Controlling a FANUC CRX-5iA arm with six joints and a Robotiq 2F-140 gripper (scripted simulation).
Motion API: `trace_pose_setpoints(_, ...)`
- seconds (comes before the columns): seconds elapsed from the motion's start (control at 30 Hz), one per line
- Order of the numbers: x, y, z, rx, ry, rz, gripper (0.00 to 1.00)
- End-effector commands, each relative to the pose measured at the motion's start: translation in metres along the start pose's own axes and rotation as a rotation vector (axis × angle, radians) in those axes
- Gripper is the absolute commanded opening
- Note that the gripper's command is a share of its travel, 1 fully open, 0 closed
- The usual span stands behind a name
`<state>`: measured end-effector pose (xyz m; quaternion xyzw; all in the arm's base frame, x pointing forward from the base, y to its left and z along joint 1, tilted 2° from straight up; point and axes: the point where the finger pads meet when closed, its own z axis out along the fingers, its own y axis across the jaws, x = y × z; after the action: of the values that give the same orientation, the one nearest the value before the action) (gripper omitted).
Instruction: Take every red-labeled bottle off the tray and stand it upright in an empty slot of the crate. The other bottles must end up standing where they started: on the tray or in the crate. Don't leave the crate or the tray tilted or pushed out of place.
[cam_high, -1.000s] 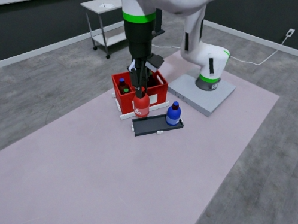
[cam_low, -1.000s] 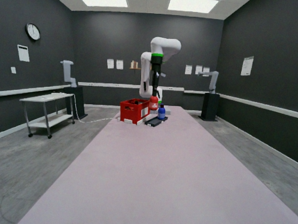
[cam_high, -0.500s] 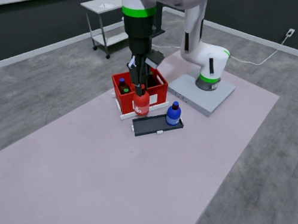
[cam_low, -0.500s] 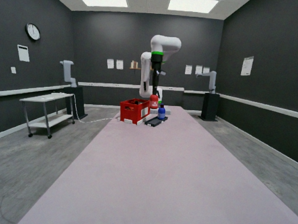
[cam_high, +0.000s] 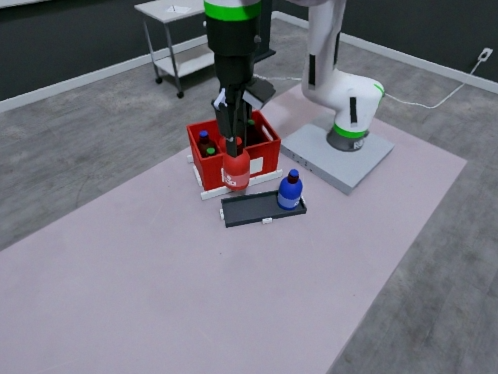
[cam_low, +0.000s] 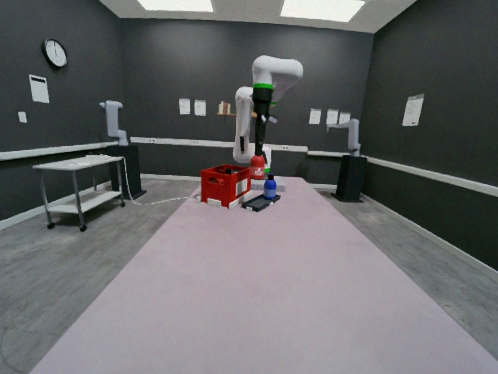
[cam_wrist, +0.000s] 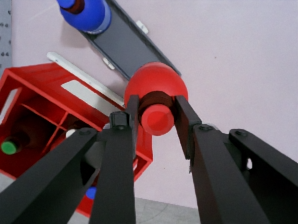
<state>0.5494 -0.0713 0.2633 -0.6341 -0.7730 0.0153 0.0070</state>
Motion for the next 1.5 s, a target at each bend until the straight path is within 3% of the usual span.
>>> trace_pose_setpoints(0.0,0.0,0.0,-0.003,-0.002,-0.001,0.0,0.1)
trace_pose_setpoints(1.47,0.0,0.0,-0.023,-0.002,-0.001,0.0,0.1)
